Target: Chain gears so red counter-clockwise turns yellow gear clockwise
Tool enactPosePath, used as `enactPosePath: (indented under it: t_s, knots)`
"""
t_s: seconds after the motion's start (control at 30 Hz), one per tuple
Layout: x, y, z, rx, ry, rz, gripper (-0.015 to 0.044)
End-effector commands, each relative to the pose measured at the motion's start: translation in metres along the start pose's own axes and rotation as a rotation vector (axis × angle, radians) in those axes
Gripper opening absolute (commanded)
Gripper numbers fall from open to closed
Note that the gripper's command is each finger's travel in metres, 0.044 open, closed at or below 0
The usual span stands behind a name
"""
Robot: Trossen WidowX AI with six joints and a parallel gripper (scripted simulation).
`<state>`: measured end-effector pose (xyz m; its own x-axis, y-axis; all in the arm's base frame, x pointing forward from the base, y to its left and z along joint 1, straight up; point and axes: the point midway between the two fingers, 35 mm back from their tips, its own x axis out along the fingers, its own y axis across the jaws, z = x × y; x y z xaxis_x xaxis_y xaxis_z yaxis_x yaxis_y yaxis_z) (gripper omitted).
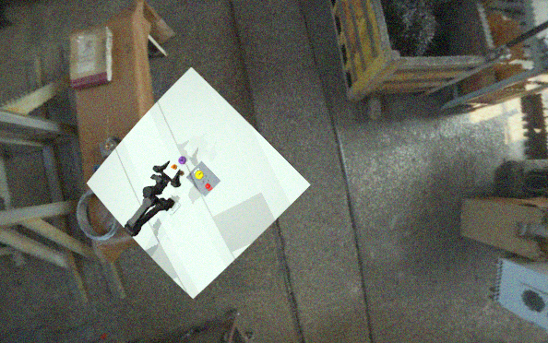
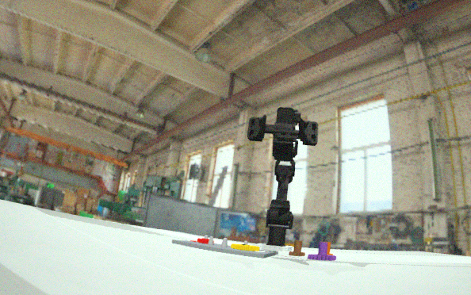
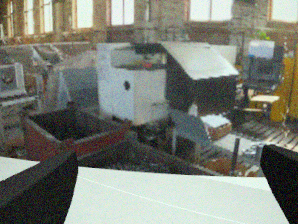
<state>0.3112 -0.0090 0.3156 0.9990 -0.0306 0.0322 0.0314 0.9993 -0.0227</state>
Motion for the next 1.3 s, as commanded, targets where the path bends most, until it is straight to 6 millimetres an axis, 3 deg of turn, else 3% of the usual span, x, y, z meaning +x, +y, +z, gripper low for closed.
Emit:
enactPosePath:
  t_s: [0.0,0.07,0.27,0.4,0.57,0.63,0.7,0.9,1.03,1.27]
  knots:
    - [0.001,0.001,-0.002,0.002,0.013,0.003,0.0426]
    - [0.008,0.007,-0.021,0.020,0.113,0.023,0.0440]
    - [0.016,0.040,-0.107,0.074,0.594,0.092,0.0440]
    - [-0.004,0.059,-0.160,0.078,0.942,0.108,0.0440]
    - [-0.052,0.073,-0.205,0.036,1.377,0.082,0.0440]
    - [-0.071,0.074,-0.213,0.009,1.525,0.060,0.0440]
    - [-0.078,0.075,-0.215,-0.002,1.575,0.051,0.0440]
    - [-0.081,0.070,-0.215,-0.003,1.575,0.051,0.0440]
    - [-0.081,0.071,-0.229,-0.003,1.575,0.051,0.0440]
    - [-0.081,0.071,-0.233,-0.003,1.575,0.051,0.0440]
